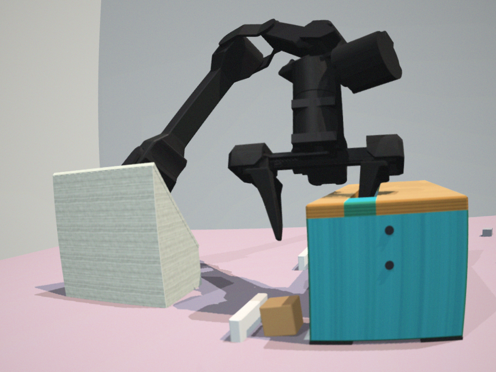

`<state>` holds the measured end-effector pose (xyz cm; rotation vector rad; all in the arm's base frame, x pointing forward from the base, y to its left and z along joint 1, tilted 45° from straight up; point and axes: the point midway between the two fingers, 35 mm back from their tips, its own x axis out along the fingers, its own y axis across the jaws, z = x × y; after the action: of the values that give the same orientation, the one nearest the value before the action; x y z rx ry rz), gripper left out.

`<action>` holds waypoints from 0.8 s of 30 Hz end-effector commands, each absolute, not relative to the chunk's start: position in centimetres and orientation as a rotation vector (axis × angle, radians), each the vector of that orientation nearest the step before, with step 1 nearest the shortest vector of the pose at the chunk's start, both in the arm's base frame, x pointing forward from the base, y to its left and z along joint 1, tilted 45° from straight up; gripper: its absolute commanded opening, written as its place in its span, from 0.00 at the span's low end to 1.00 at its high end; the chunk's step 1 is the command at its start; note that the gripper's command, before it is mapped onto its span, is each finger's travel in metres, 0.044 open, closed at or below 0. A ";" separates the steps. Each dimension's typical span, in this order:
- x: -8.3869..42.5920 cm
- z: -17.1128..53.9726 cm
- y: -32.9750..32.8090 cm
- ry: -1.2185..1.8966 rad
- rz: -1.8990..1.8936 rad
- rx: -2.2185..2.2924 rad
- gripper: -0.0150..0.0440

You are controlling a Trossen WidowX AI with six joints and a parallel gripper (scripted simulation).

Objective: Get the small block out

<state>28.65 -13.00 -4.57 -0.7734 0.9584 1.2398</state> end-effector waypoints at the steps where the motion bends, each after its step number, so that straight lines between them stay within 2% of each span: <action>1: 28.6 -4.6 -13.6 0.962 1.238 -0.779 0.93; 8: 28.0 -0.3 -17.2 0.961 1.240 -0.775 0.93; 12: 28.2 -0.6 -17.1 0.959 1.227 -0.776 0.93; 16: 27.7 -0.7 -19.3 1.054 1.060 -0.686 0.75; 17: 27.6 -0.8 -19.4 1.083 1.013 -0.618 0.74; 24: 26.9 -1.2 -19.6 1.254 0.650 -0.090 0.74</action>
<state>27.25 -19.54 -0.99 -0.3349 1.1898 0.8176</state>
